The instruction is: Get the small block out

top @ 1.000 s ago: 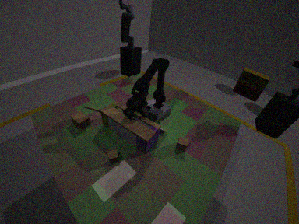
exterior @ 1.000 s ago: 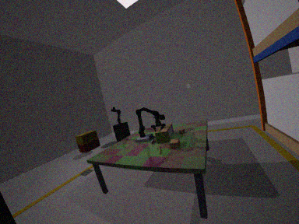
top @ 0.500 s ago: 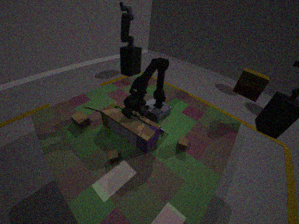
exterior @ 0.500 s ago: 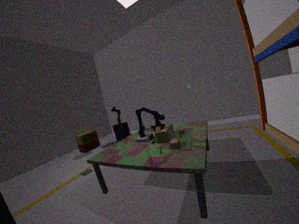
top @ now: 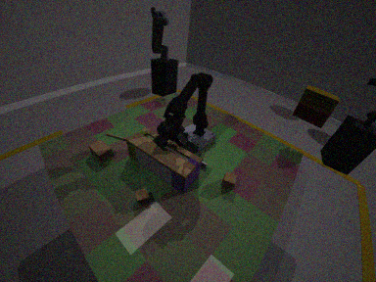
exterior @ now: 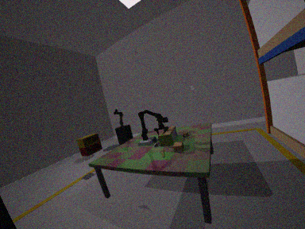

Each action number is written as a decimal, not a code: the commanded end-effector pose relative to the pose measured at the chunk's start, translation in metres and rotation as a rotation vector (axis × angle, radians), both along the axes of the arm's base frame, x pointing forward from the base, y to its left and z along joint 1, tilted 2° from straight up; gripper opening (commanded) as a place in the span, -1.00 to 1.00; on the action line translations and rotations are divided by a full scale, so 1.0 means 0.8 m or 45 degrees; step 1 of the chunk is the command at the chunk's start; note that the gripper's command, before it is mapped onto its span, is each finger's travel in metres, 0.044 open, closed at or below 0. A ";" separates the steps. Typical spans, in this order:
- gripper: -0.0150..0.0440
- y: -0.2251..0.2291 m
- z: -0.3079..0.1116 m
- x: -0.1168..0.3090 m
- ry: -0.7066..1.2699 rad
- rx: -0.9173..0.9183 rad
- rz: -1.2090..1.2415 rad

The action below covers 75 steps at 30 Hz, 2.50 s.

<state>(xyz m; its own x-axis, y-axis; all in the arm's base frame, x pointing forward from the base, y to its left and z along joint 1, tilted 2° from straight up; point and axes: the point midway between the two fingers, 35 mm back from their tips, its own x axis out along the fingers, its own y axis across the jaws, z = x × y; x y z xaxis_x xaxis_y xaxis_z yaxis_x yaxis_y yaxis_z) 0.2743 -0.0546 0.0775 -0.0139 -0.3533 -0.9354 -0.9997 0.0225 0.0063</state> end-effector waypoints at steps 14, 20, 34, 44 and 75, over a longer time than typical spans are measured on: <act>0.86 -0.020 0.001 -0.001 0.000 -0.004 -0.007; 0.86 -0.027 0.001 -0.002 0.000 -0.005 -0.007; 0.86 -0.045 0.001 -0.002 0.000 -0.007 -0.007; 0.86 -0.057 0.002 -0.003 0.000 -0.008 -0.007; 0.86 -0.097 0.003 -0.004 0.000 -0.013 -0.007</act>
<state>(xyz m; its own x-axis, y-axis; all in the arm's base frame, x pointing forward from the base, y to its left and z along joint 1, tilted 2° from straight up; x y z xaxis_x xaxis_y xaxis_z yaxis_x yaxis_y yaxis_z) 0.2704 -0.1272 0.0810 -0.0137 -0.3620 -0.9321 -0.9996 0.0268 0.0043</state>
